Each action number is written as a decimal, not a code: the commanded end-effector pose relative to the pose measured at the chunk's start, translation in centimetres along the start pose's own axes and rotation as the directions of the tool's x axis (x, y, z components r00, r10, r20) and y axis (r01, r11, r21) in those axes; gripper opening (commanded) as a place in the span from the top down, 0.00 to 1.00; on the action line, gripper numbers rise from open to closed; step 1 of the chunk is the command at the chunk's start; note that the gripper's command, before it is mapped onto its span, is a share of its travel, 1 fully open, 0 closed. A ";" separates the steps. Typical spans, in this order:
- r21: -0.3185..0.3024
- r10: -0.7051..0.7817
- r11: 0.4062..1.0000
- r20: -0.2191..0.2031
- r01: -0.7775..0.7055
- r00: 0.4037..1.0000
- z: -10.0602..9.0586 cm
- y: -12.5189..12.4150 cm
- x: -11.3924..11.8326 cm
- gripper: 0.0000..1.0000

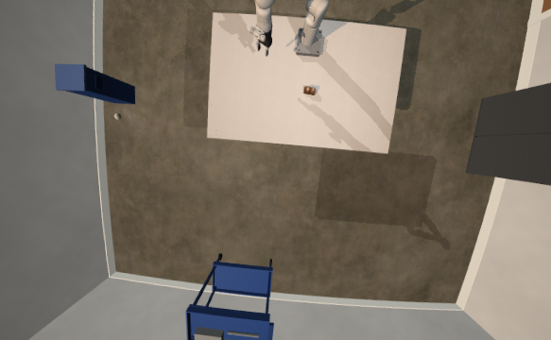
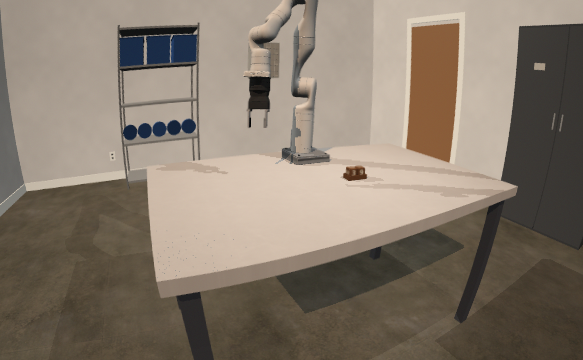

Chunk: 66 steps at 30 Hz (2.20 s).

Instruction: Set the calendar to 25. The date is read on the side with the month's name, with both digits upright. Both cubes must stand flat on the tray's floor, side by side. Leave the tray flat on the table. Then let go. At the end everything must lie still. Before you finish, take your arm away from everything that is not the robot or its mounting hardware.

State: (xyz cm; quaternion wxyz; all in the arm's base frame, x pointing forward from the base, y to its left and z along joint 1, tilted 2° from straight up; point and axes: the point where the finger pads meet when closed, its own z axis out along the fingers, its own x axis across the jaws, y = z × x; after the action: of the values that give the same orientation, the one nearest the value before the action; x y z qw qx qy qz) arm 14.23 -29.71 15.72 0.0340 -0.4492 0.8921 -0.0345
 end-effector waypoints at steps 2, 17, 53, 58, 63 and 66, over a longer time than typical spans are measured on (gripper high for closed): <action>-0.012 -0.203 0.979 0.011 0.203 0.979 0.6 -2.1 -4.1 0.00; -0.023 -0.841 0.538 0.057 0.843 0.538 2.1 -3.7 -19.5 0.00; 0.013 -0.994 -0.072 0.081 0.997 -0.073 2.6 0.2 -31.5 0.00; 0.013 -0.994 -0.072 0.081 0.997 -0.073 2.6 0.2 -31.5 0.00; 0.020 -0.985 -0.151 0.082 0.988 -0.152 2.6 1.0 -32.9 0.00; 0.020 -0.985 -0.151 0.082 0.988 -0.152 2.6 1.0 -32.9 0.00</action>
State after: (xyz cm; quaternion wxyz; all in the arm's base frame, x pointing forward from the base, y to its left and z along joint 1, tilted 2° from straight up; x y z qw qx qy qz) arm 33.18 -2.87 13.97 0.0155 -0.9704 0.2408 -0.0108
